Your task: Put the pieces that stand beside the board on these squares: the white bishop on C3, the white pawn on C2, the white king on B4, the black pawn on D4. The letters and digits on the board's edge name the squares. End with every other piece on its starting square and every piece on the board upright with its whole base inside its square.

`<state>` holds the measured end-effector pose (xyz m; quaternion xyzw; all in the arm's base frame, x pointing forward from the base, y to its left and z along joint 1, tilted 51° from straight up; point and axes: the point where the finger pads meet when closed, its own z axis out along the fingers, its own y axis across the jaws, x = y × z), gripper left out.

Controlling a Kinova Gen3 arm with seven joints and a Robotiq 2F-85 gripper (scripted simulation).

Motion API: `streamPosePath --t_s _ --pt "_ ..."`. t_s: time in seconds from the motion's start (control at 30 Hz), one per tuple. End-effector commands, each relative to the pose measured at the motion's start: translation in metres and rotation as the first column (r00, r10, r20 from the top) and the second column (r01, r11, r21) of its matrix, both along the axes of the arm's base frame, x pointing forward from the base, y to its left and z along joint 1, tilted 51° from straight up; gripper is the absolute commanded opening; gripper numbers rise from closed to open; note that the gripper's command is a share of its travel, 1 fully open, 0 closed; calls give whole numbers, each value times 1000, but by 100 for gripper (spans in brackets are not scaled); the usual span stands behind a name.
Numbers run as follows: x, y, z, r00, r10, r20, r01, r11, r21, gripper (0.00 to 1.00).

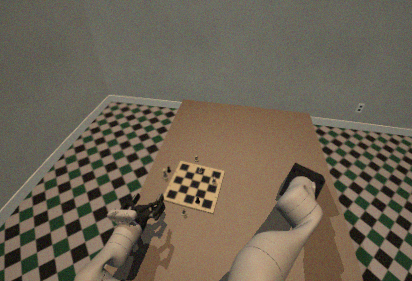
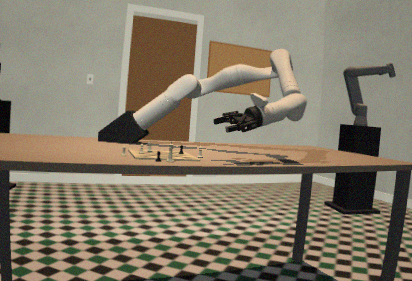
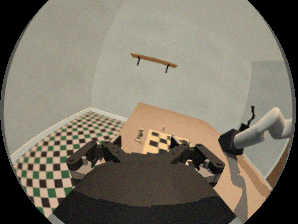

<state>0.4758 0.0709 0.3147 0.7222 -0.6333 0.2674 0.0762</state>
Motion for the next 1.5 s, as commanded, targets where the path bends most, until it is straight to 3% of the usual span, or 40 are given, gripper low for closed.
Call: streamPosePath --t_s 0.0,0.07,0.3,0.33,0.6,0.63,1.17,1.2,1.4,1.47 --pt "0 0 2 1000 0 3 0 1000 3 100" --pt "-7 10 0 1000 -13 13 12 999 39 100" --pt "-7 10 0 1000 -13 13 12 999 39 100" --pt "-13 20 -1 999 -25 21 24 997 75 100" --pt "-13 20 -1 999 -25 21 24 997 75 100" --pt "-19 30 -3 999 -38 27 35 993 109 100" --pt "-25 38 -4 998 -50 32 45 989 142 100" --pt "-31 47 -5 997 -62 35 55 983 173 100" --pt "-31 47 -5 997 -62 35 55 983 173 100" --pt "-37 55 -6 997 -74 37 65 977 202 100"
